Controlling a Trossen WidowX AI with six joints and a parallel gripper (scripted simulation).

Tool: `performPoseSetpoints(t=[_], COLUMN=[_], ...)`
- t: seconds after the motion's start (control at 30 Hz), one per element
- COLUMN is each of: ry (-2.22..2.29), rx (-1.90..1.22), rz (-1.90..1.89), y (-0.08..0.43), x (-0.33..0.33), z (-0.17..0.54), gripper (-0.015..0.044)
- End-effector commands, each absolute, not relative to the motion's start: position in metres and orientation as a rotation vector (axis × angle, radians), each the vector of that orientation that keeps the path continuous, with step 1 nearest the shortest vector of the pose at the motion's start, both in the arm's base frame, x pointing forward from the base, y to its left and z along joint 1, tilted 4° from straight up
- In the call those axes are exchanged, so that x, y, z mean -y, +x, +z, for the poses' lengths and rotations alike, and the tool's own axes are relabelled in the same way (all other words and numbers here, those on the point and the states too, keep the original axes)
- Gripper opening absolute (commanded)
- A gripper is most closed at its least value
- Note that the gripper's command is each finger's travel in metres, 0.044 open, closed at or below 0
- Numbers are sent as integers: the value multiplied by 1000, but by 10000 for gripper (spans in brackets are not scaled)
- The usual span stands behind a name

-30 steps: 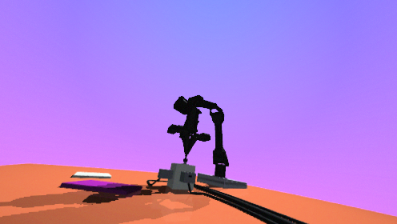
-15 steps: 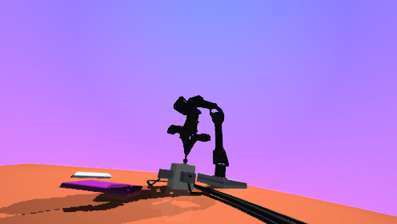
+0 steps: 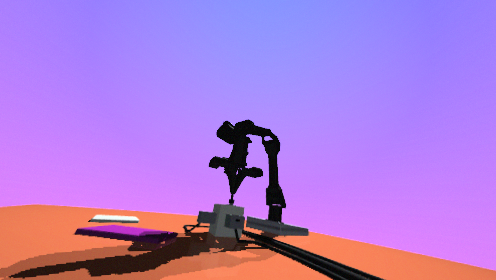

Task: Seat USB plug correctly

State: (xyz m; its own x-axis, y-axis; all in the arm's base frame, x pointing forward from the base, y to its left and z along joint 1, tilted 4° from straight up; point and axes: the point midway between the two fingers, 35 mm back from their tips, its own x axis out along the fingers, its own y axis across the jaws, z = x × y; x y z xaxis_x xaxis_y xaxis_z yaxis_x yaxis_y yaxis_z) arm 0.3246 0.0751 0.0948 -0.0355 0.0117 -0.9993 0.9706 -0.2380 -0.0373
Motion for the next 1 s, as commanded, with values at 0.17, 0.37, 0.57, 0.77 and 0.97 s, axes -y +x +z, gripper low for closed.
performPoseSetpoints(t=[0.17,0.37,0.57,0.77,0.97], ry=[1372,1372,1372,1372,1372], rx=[-1112,-1112,-1112,-1112,-1112], rz=[-1412,-1412,-1412,-1412,-1412], y=[325,325,325,325,325], x=[-75,-75,-75,-75,-75], z=[93,93,92,91,90], gripper=[0,0,0,0,0])
